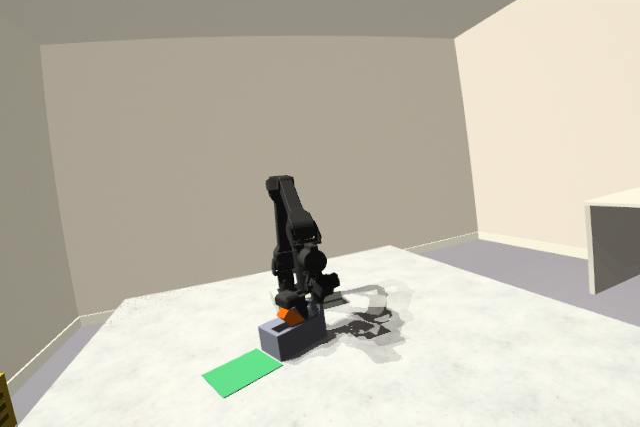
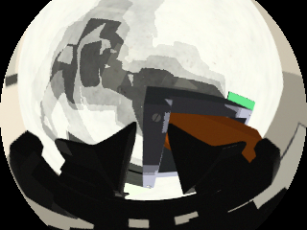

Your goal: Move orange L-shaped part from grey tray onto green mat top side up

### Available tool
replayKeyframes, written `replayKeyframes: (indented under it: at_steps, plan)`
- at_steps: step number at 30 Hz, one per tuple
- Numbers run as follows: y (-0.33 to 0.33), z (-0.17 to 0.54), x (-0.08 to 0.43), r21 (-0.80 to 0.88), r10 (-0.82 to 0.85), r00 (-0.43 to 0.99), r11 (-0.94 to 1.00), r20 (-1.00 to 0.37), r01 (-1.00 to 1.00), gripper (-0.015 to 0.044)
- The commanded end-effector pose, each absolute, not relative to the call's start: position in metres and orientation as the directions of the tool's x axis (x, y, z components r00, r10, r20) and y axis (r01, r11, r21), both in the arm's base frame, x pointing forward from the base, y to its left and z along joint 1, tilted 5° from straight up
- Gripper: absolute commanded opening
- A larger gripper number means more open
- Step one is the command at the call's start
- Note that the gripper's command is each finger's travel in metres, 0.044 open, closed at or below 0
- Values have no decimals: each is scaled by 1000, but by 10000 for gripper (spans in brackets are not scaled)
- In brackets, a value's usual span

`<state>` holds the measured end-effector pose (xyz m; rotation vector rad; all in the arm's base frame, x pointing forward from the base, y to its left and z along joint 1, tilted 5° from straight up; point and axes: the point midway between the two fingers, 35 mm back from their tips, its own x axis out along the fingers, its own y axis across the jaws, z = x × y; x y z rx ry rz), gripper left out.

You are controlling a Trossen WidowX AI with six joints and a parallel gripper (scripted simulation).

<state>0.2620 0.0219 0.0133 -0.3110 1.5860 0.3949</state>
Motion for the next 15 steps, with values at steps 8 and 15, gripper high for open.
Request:
replayKeyframes:
  at_steps: [8, 15]
  plan:
    - [30, 24, 259, 59, 41, -51, 902, -998, -429, 180]
    - [30, 38, 262, 58, 40, -50, 902, -998, -428, 180]
